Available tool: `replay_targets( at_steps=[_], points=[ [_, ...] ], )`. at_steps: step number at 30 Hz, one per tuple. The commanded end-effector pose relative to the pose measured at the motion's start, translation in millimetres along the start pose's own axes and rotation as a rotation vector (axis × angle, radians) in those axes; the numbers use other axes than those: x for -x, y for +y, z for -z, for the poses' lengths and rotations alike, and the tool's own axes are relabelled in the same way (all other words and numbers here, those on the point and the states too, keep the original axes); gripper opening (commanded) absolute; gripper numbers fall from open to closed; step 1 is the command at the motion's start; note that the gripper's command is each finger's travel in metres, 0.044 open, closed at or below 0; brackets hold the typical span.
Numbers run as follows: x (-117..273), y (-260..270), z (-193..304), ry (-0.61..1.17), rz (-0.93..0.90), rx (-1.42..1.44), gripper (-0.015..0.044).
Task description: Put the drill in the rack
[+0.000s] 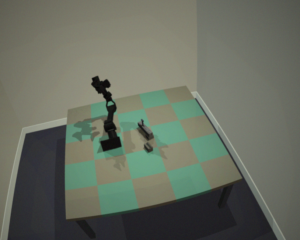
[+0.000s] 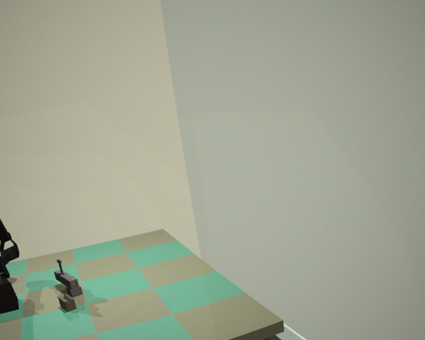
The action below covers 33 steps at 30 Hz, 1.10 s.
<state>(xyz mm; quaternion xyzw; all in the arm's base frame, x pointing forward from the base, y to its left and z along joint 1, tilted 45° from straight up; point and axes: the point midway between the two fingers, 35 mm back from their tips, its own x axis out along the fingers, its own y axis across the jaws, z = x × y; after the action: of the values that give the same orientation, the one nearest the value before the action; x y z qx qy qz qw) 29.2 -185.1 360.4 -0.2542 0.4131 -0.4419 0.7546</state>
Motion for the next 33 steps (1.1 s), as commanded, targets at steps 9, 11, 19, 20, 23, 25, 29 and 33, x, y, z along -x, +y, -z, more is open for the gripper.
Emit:
replay_targets(
  at_steps=[9, 11, 19, 20, 23, 25, 29, 33],
  points=[
    [-2, 1, 0, -0.004, -0.011, -0.003, 0.0164],
    [-16, 9, -4, -0.032, -0.098, -0.021, 0.0111],
    [-79, 92, -44, -0.127, -0.658, -0.064, 0.0000],
    [-82, 106, -49, -0.130, -0.724, -0.059, 0.0000],
    [-86, 145, -64, -0.126, -0.911, -0.034, 0.0000],
    [-86, 165, -71, -0.116, -1.000, -0.019, 0.0000],
    [-80, 218, -85, -0.064, -1.250, 0.033, 0.0000],
    [-61, 279, -94, 0.043, -1.520, 0.120, 0.0000]
  ],
)
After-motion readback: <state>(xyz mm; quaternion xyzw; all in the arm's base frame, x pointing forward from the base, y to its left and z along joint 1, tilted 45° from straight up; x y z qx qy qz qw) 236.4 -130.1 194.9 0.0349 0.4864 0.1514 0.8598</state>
